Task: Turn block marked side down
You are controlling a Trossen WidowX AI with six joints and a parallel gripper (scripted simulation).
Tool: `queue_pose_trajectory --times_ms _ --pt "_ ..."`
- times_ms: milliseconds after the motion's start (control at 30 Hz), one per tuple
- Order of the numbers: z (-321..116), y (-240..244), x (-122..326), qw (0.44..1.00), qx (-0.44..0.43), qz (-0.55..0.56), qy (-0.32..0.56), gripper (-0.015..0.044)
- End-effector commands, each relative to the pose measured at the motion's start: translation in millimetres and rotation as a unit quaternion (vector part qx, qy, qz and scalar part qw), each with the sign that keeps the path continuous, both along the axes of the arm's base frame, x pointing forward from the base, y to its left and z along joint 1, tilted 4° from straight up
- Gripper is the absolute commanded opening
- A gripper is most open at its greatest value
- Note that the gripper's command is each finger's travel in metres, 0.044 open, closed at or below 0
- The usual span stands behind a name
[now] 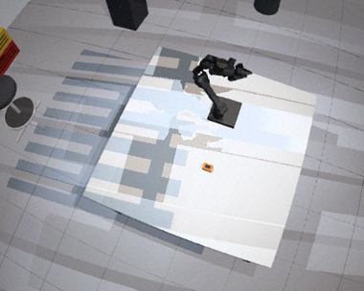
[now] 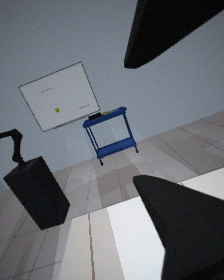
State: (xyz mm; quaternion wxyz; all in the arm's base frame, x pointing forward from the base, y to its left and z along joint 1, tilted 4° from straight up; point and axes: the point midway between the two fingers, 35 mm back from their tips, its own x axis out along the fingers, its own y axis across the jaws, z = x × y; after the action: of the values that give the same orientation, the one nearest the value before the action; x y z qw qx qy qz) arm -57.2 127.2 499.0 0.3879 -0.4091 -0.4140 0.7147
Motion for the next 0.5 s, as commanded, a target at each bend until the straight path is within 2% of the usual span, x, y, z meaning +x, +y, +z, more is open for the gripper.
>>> queue_pose_trajectory --times_ms 0,133,300,467 --pt "-0.6 2.3 1.6 1.0 -0.004 -0.005 0.003 0.0426" --pt "-16.4 44.5 38.2 0.99 -0.071 -0.099 0.069 0.044" --pt "-47.3 90.2 101.5 0.945 -0.15 -0.238 0.166 0.044" --pt "-71.1 103.8 152.7 0.896 -0.181 -0.34 0.218 0.044"
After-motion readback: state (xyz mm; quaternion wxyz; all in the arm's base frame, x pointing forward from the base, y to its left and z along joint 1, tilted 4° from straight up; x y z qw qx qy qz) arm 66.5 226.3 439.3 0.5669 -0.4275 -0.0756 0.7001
